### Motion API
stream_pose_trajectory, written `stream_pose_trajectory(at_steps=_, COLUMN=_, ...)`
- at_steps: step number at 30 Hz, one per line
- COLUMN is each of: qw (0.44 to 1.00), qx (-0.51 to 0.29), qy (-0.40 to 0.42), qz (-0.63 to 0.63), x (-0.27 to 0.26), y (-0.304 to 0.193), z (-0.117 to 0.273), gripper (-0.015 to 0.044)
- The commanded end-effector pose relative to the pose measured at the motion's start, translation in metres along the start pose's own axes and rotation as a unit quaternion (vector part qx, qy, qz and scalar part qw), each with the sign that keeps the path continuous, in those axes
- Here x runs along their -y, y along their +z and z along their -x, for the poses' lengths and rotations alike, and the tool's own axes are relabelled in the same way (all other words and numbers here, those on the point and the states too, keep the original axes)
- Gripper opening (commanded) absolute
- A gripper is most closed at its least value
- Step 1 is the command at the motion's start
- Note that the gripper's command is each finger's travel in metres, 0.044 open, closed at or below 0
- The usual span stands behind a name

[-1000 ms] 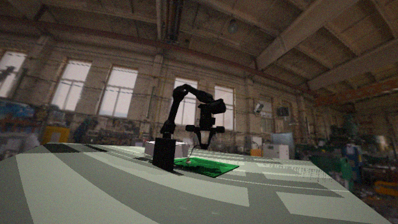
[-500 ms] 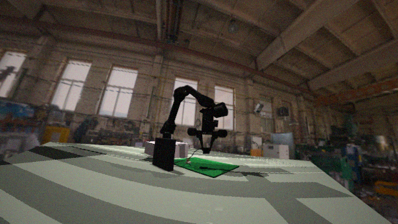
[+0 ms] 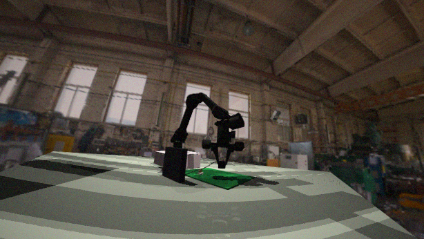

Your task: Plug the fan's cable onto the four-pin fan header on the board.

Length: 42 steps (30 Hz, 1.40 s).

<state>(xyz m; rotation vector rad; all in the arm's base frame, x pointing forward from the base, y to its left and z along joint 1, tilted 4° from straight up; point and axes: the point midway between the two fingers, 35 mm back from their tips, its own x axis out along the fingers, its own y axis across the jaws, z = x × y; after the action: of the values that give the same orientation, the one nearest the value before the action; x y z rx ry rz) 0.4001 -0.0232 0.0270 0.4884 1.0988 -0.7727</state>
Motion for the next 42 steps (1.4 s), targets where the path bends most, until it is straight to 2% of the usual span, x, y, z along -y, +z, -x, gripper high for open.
stream_pose_trajectory(at_steps=1, qw=1.000, qx=0.019, qy=-0.007, qz=0.011, x=0.000, y=-0.003, z=-0.008, gripper=0.0000)
stream_pose_trajectory(at_steps=42, qw=0.978, qx=0.203, qy=-0.010, qz=0.043, x=-0.018, y=-0.006, z=-0.026, gripper=0.0000)
